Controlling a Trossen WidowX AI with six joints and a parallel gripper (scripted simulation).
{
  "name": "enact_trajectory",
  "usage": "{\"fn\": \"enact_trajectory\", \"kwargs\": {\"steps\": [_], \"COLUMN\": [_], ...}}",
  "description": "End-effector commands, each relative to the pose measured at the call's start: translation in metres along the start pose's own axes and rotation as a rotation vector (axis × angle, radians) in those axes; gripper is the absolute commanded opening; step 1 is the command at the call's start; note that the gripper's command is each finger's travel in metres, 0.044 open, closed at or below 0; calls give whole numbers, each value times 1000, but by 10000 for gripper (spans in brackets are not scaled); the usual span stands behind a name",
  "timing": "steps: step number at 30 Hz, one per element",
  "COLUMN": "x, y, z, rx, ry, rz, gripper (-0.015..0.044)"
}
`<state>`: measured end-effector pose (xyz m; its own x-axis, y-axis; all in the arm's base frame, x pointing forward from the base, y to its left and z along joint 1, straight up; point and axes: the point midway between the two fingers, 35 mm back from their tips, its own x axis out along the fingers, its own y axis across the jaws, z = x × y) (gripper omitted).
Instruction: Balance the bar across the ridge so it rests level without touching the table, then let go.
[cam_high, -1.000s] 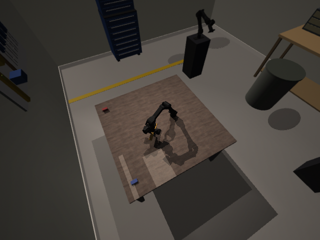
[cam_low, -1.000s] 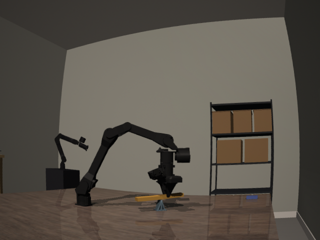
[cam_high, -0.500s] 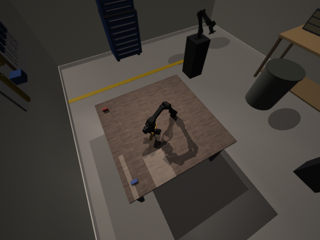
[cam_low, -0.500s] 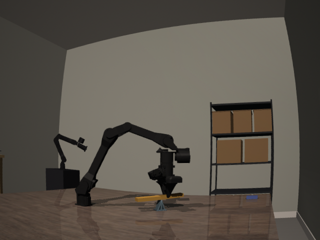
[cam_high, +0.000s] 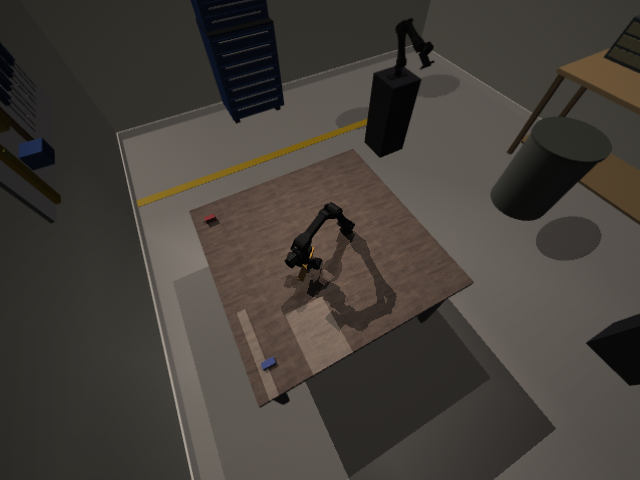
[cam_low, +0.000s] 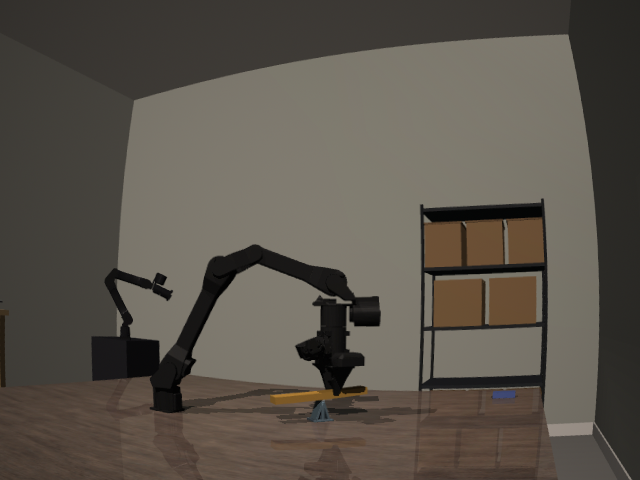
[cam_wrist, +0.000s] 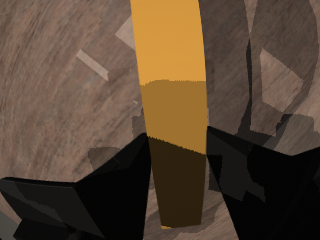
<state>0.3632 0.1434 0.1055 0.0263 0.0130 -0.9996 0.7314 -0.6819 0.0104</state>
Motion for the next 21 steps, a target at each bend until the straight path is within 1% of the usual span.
{"fn": "enact_trajectory", "kwargs": {"steps": [1, 21], "x": [1, 3], "y": [1, 0], "z": [0, 0], "rx": [2, 2], "ry": [-1, -1], "rz": [2, 2], "gripper": [0, 0]}}
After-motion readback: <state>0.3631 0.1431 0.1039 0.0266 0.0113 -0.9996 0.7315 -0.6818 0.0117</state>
